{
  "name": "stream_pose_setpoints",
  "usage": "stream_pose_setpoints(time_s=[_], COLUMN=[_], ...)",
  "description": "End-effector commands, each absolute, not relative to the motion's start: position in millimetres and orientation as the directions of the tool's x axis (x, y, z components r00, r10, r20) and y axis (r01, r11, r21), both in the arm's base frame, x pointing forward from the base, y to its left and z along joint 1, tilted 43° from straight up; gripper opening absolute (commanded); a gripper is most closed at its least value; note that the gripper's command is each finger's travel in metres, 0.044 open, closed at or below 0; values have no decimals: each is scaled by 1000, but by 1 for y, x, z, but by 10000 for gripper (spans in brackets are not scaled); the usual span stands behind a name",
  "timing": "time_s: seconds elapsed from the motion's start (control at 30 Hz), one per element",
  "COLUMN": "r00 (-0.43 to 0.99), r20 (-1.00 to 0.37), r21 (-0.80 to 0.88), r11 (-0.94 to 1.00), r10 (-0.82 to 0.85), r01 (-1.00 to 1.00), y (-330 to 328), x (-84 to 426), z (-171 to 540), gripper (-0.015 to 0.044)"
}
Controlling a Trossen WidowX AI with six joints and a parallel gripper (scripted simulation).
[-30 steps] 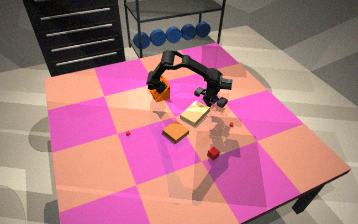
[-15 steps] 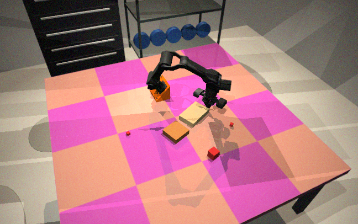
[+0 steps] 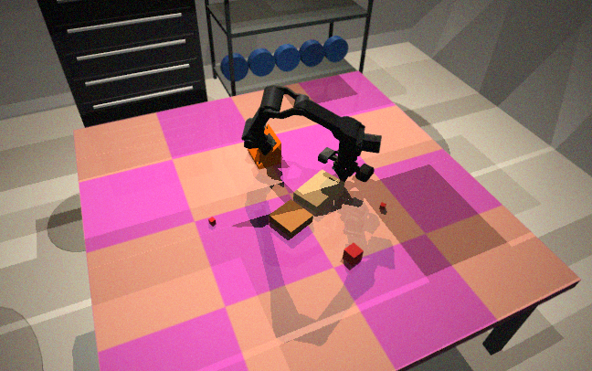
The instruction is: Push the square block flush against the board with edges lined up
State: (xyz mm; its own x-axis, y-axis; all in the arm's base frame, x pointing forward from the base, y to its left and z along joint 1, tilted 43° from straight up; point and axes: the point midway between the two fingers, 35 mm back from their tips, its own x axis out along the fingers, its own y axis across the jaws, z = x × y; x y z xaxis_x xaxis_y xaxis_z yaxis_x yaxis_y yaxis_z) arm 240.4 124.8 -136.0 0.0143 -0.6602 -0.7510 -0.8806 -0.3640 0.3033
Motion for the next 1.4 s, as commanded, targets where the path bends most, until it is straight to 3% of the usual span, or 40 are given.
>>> stream_pose_setpoints(time_s=[0.0, 1.37], r00=[9, 9], r20=[-741, -741], r21=[315, 314], r11=[-360, -359], r10=[-671, -671], r01=[-879, -879], y=[117, 123], x=[241, 241], z=[-134, -140], gripper=[0, 0])
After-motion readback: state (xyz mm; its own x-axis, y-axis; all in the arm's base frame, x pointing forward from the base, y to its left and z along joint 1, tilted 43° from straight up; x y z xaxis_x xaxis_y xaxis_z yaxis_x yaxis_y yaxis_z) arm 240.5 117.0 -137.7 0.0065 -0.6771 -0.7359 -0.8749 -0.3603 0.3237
